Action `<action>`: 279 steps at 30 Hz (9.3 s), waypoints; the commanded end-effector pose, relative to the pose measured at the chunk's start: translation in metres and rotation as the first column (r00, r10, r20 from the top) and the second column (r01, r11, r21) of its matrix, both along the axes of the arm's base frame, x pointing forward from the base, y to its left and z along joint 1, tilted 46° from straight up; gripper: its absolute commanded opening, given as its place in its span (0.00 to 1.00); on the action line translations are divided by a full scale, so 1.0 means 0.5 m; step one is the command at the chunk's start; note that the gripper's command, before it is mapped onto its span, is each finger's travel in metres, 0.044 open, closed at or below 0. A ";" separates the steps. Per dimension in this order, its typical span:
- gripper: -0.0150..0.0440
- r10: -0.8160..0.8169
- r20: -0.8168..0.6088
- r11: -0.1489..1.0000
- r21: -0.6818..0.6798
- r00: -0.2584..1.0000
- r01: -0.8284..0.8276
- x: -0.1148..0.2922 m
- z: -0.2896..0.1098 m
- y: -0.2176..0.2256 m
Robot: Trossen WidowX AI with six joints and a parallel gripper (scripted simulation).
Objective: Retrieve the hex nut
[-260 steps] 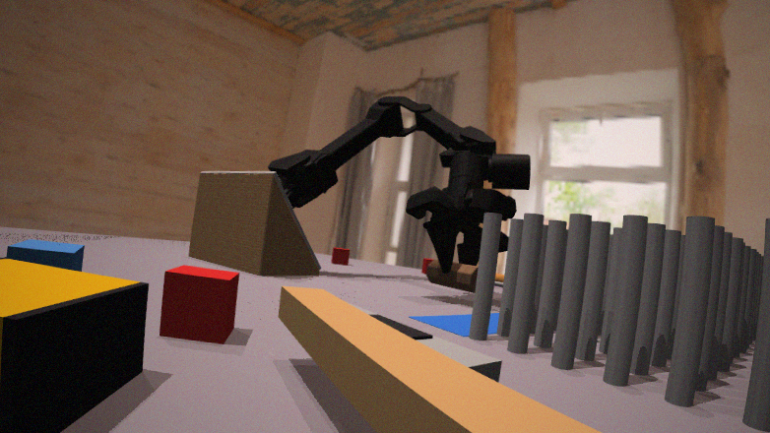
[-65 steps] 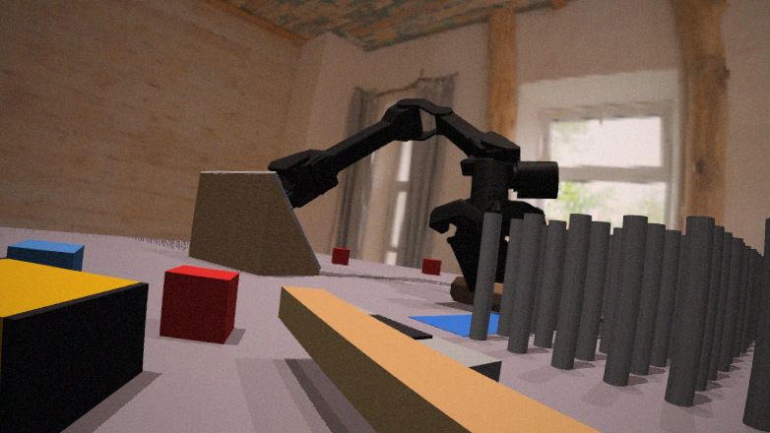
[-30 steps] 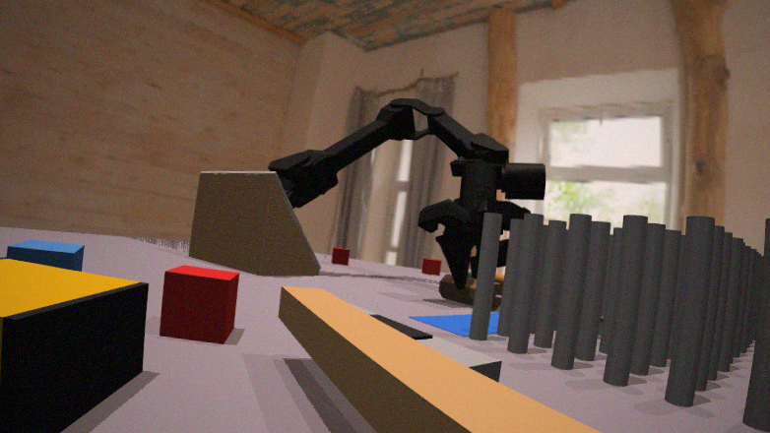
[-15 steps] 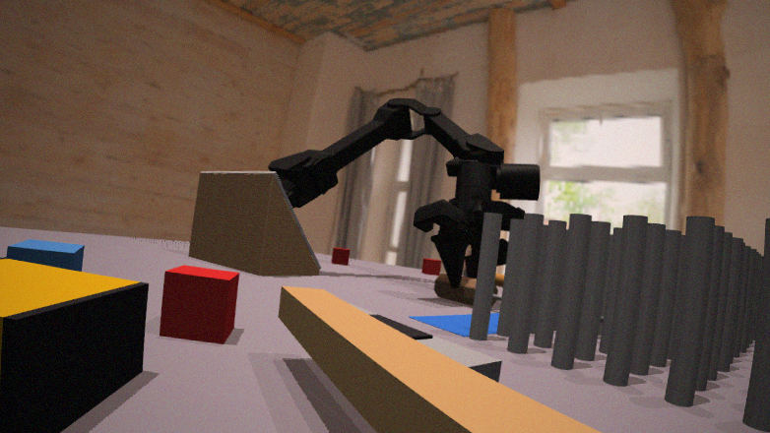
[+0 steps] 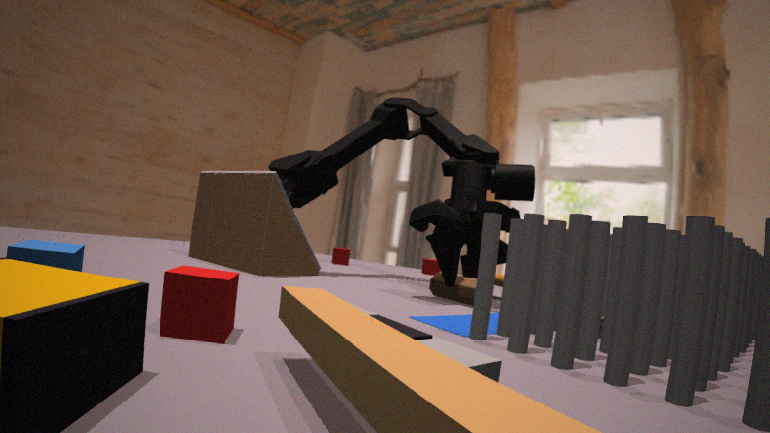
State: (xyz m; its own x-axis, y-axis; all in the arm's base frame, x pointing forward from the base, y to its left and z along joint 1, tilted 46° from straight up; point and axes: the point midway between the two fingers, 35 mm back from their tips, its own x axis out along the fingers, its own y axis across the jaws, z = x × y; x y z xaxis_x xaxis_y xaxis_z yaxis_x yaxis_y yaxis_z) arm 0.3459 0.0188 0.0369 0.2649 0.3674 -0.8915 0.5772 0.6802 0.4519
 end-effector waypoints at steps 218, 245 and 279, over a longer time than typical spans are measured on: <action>0.25 0.869 0.471 0.389 -0.463 0.152 -0.797 -0.203 0.379 0.072; 0.25 0.691 0.279 -0.058 -0.898 -0.667 -0.436 -0.236 0.474 0.171; 0.25 0.244 -0.304 -0.027 -0.951 -0.921 0.307 -0.295 0.571 0.251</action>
